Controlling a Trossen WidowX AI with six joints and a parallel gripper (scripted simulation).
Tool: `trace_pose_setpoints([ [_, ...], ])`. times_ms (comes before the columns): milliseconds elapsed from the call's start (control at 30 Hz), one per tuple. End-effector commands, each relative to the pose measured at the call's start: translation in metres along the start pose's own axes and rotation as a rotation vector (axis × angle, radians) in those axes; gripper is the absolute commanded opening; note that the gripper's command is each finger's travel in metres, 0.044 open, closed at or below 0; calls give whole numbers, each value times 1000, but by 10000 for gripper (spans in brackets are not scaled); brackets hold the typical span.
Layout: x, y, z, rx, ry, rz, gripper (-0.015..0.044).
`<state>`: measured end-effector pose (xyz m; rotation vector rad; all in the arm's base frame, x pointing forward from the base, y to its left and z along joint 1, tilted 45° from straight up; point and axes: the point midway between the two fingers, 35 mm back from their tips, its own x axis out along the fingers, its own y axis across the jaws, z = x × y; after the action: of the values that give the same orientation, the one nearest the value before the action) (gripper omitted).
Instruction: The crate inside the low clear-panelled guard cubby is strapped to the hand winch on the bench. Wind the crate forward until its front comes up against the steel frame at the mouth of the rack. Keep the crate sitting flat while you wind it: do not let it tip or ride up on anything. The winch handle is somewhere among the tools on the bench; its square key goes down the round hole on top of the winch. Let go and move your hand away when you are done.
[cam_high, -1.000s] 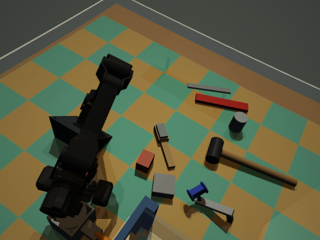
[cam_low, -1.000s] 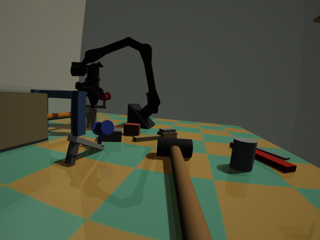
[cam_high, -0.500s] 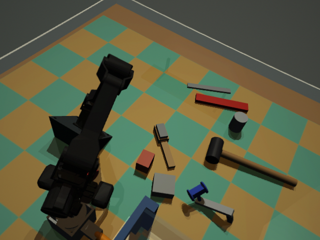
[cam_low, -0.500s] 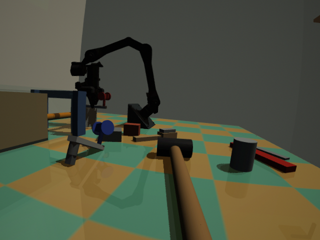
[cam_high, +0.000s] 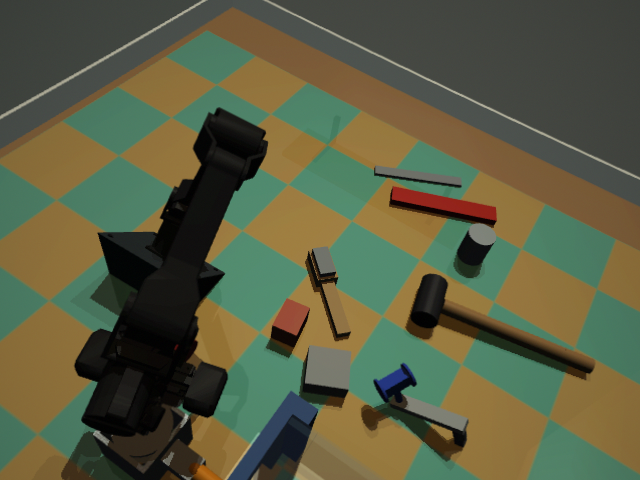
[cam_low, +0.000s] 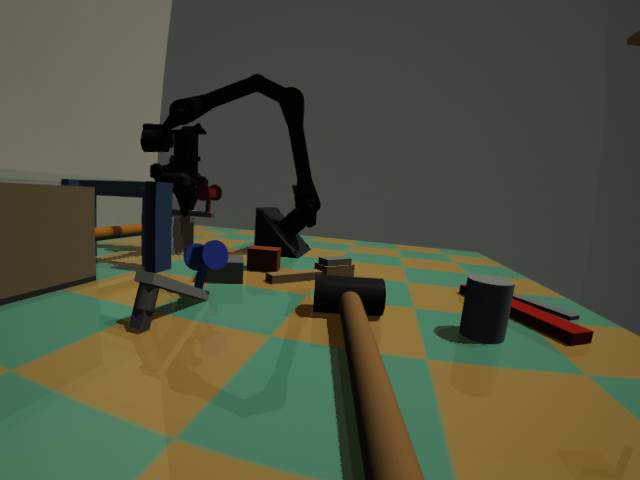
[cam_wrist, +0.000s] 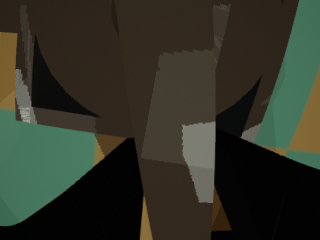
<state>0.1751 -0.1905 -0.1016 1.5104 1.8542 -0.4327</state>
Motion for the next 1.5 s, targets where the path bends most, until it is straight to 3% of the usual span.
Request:
trace_pose_setpoints([
  [0,4,0,1,19,7,-6,0],
  [1467,3,-2,1,-49,5,-10,0],
])
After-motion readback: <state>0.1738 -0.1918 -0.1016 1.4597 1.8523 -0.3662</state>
